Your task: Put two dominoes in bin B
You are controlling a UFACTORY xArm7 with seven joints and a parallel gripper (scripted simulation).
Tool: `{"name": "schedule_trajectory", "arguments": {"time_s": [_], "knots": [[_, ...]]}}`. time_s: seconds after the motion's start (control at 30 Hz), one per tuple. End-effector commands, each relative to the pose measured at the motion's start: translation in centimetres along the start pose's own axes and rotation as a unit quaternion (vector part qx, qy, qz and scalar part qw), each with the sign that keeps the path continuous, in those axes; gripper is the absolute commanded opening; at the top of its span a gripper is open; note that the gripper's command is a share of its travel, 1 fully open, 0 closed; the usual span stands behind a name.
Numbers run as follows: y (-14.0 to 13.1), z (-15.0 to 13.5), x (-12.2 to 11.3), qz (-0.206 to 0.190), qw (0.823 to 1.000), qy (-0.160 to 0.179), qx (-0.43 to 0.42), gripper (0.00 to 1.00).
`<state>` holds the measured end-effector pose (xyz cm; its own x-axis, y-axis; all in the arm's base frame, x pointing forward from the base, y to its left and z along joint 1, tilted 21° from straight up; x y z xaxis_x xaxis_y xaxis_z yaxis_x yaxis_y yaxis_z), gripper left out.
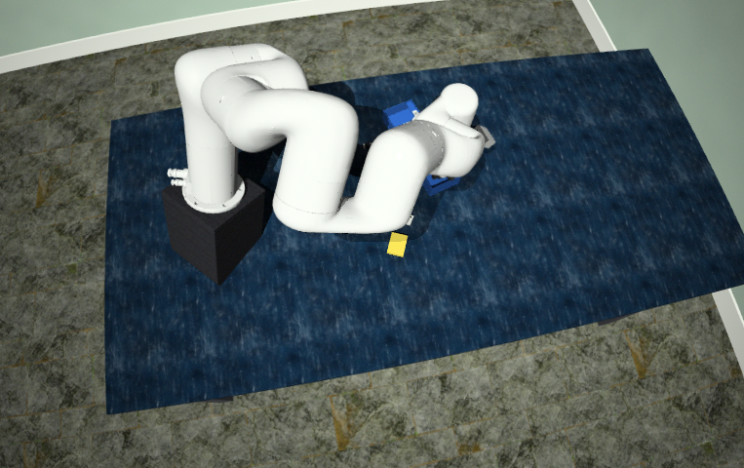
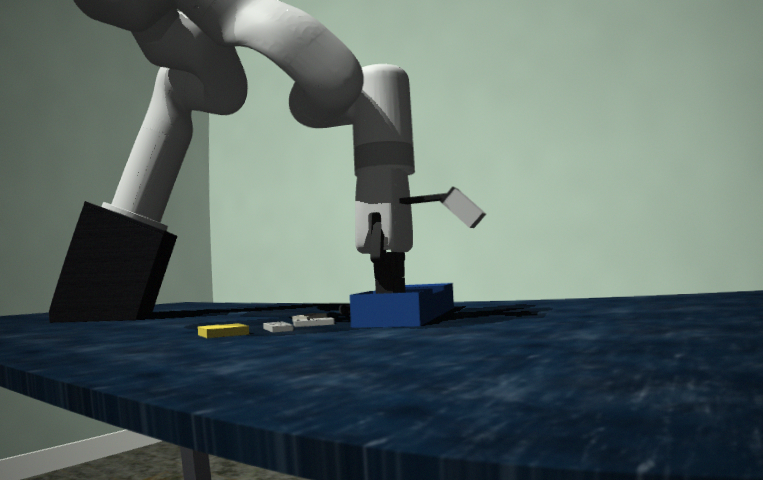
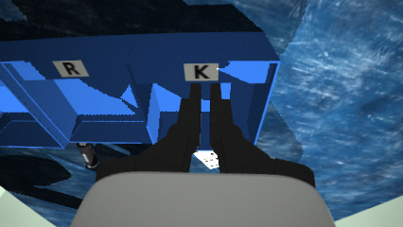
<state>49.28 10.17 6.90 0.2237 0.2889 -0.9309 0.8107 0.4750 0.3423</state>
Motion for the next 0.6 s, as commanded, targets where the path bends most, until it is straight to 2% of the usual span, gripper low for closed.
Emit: {"name": "schedule_trajectory", "arguments": {"time_s": [0.0, 0.57], "knots": [[0.11, 0.04, -0.12, 0.001, 1.0, -0.001, 0.0, 0.07], [0.11, 0.04, -0.65, 0.001, 1.0, -0.001, 0.0, 0.07]]}}
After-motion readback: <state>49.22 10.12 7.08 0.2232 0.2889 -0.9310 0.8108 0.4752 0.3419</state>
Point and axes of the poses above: the point where the finger pads meet when closed, its own x axis out along the fingers, its own z axis across the jaws, y = z × x, the point moved 6 cm from there along -x, back along the fingers, and after that the axes turned 9 degrees about -x, right-handed, at the moved point
